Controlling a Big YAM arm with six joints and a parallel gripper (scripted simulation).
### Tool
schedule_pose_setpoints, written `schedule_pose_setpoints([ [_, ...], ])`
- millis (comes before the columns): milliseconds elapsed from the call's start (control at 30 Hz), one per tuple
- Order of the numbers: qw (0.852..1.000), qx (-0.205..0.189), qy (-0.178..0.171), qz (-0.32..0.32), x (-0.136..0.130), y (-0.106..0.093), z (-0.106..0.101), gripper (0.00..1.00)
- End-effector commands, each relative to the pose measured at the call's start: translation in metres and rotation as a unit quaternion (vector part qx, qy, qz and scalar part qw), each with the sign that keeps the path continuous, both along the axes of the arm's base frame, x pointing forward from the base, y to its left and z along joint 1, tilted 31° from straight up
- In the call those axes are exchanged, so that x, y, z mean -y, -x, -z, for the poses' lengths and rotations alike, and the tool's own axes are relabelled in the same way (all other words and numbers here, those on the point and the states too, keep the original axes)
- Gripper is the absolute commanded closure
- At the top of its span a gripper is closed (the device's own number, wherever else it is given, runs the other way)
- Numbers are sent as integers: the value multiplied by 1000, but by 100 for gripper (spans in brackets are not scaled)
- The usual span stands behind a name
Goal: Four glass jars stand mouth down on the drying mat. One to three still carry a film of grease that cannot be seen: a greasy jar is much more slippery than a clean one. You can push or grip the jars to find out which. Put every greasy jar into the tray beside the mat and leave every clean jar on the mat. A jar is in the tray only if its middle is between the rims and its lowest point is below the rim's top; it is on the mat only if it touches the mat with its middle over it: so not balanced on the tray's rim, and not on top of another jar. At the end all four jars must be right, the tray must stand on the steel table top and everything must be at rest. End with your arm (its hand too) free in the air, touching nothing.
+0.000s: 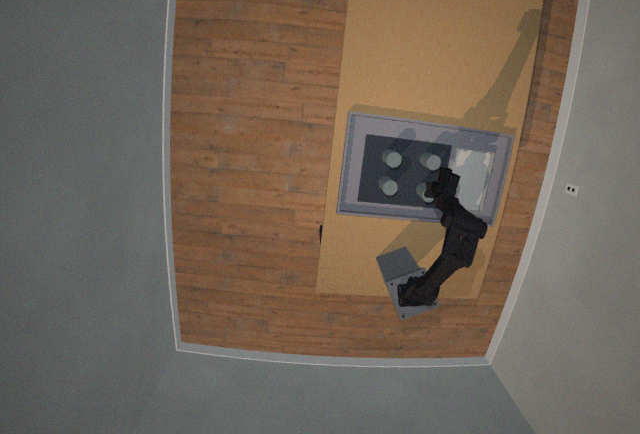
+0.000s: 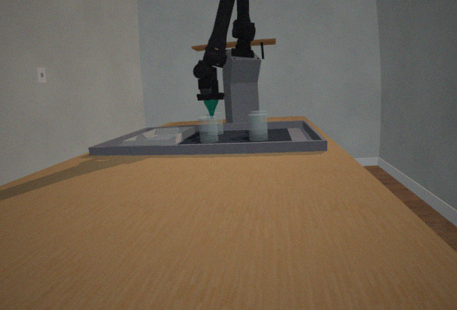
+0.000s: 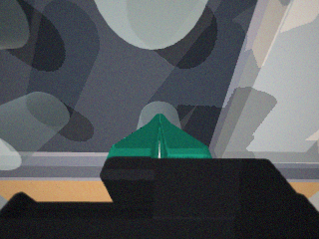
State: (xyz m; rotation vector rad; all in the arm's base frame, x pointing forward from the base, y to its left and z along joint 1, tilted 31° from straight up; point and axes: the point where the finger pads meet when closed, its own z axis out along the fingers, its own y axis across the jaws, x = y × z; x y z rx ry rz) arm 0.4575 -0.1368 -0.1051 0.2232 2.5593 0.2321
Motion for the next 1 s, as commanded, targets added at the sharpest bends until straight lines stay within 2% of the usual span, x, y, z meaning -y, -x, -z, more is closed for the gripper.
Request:
schedule_pose_setpoints([
  [0,999,-31,-13,0,-10,33,20,100],
  [967,999,-31,-13,0,-11,36,22,100],
])
